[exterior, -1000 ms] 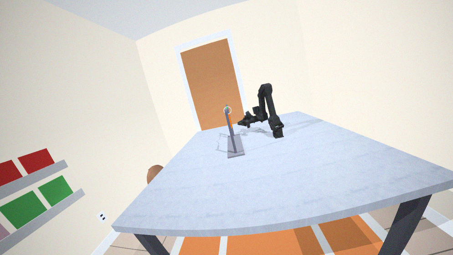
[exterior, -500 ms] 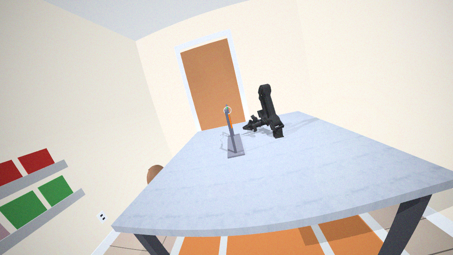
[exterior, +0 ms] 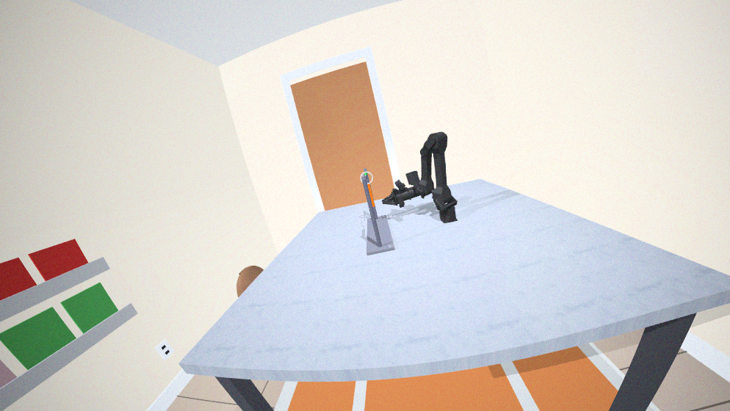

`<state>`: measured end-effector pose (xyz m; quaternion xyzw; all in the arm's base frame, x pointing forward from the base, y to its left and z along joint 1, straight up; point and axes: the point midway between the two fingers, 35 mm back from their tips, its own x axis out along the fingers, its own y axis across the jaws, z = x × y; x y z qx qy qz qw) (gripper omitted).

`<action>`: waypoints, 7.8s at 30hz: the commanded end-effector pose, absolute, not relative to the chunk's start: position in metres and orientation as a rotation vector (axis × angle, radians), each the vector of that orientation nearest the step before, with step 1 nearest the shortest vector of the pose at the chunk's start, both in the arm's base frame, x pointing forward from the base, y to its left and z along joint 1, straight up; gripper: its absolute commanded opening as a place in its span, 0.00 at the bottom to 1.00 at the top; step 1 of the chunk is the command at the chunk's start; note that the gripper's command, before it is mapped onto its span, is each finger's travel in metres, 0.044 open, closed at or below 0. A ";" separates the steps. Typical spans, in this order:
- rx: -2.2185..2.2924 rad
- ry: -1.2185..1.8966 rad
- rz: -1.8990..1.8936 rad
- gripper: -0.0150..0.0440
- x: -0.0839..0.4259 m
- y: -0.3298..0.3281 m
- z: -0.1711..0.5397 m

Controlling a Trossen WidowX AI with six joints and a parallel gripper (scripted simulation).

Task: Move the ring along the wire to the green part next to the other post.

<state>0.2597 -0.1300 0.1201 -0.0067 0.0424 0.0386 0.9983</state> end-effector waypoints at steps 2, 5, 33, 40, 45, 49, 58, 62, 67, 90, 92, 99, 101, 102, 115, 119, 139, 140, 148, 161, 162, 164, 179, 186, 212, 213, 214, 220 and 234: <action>-0.016 0.078 0.072 0.53 0.265 -0.129 0.129; -0.016 0.078 0.072 0.53 0.267 -0.129 0.129; -0.017 0.076 0.073 0.53 0.308 -0.131 0.128; -0.017 0.075 0.073 0.53 0.319 -0.130 0.128; -0.016 0.074 0.072 0.53 0.326 -0.129 0.127; -0.016 0.073 0.072 0.53 0.333 -0.128 0.126; -0.016 0.071 0.072 0.53 0.340 -0.127 0.125; -0.016 0.071 0.072 0.53 0.340 -0.127 0.125; -0.016 0.071 0.072 0.53 0.340 -0.127 0.125; -0.018 0.072 0.076 0.17 0.340 -0.126 0.125; -0.018 0.072 0.076 0.08 0.340 -0.126 0.125; -0.018 0.072 0.076 0.00 0.340 -0.126 0.125; -0.018 0.072 0.076 0.00 0.340 -0.126 0.126; -0.018 0.072 0.076 0.00 0.340 -0.126 0.127; -0.016 0.072 0.078 0.00 0.340 -0.127 0.146; -0.016 0.072 0.078 0.00 0.340 -0.127 0.146; -0.016 0.072 0.078 0.00 0.340 -0.127 0.146; -0.016 0.072 0.078 0.00 0.340 -0.127 0.146; -0.016 0.072 0.078 0.00 0.340 -0.127 0.146; -0.016 0.075 0.083 0.00 0.339 -0.118 0.146; -0.016 0.076 0.083 0.00 0.339 -0.117 0.146; -0.016 0.076 0.084 0.00 0.339 -0.115 0.146; -0.018 0.080 0.090 0.00 0.338 -0.100 0.146; -0.022 0.081 0.095 0.00 0.338 -0.094 0.146; -0.048 0.084 0.114 0.00 0.336 -0.071 0.145; -0.046 0.084 0.114 0.00 0.336 -0.070 0.145; -0.045 0.084 0.113 0.00 0.336 -0.069 0.145; -0.025 0.085 0.106 0.00 0.335 -0.061 0.144; 0.055 0.153 0.074 0.00 0.326 -0.042 0.145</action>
